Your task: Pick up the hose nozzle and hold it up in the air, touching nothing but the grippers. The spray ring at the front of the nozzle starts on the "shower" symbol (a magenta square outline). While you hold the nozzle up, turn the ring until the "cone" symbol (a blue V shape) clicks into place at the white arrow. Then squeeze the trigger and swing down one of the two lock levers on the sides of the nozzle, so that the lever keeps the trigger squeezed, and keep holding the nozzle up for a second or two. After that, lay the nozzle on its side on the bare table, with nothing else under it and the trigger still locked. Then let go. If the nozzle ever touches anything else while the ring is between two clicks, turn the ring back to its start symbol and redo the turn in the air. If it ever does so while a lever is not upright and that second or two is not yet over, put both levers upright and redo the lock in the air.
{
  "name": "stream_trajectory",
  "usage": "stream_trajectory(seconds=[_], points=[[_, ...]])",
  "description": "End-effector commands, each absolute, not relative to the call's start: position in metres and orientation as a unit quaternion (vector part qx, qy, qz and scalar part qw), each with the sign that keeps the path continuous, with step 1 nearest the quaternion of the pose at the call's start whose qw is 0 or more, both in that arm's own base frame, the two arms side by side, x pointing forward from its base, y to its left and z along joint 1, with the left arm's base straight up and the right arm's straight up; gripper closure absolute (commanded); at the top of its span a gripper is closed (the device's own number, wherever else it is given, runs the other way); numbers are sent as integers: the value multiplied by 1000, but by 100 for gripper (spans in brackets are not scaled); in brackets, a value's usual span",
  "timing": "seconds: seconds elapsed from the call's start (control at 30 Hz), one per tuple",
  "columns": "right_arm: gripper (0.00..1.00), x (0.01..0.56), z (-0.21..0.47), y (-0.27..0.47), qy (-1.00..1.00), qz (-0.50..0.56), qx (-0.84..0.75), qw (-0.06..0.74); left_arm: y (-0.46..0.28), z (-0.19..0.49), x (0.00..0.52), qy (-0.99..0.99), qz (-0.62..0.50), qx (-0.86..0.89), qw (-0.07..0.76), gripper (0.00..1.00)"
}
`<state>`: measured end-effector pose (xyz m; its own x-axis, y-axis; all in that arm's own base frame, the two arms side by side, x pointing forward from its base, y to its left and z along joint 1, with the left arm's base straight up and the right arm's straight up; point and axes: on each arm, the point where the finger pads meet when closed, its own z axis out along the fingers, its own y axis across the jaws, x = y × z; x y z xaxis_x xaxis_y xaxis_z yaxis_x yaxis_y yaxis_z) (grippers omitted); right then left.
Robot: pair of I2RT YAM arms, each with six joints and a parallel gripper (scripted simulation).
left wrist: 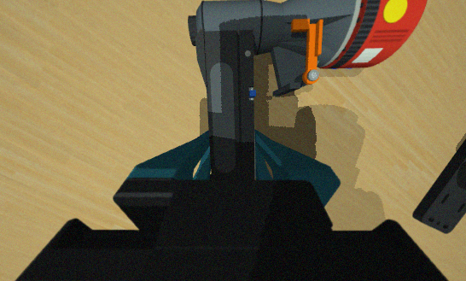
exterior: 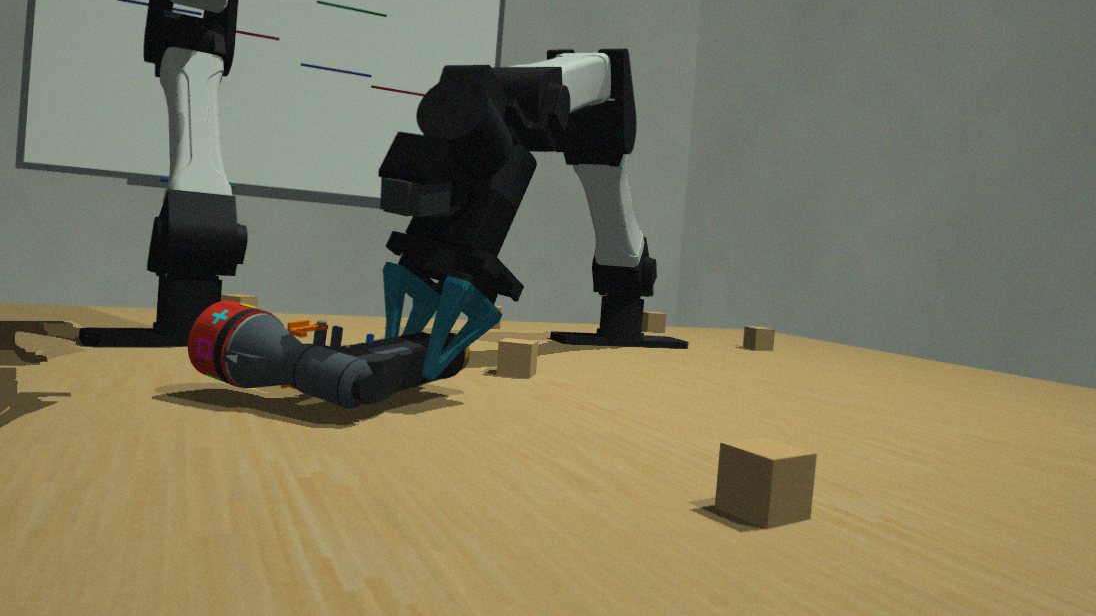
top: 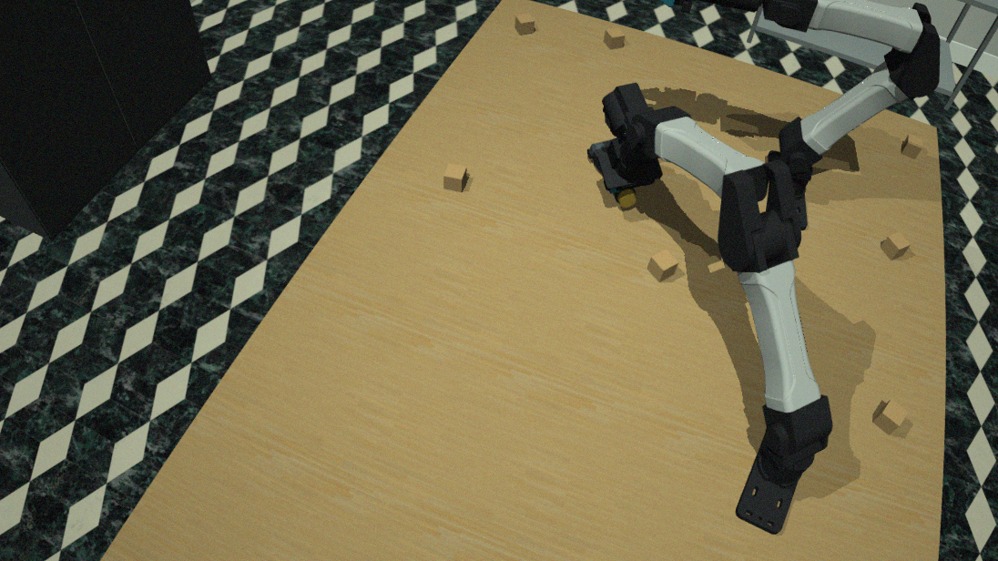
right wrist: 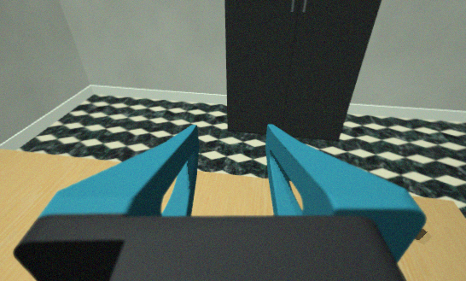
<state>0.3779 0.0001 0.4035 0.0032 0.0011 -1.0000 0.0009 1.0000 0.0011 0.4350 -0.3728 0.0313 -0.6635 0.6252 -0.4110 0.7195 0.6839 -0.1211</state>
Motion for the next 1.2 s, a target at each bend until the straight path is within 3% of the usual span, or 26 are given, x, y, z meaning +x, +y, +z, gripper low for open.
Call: stream_trajectory(seconds=[0.0,0.83,1.17], points=[[63,377,402,3,704,1,-5,710,-388,73,453,886,-163,370,228,64],[63,377,402,3,704,1,-5,710,-374,56,439,894,-151,372,198,64],[63,377,402,3,704,1,-5,710,-358,80,425,891,-155,370,214,64]])
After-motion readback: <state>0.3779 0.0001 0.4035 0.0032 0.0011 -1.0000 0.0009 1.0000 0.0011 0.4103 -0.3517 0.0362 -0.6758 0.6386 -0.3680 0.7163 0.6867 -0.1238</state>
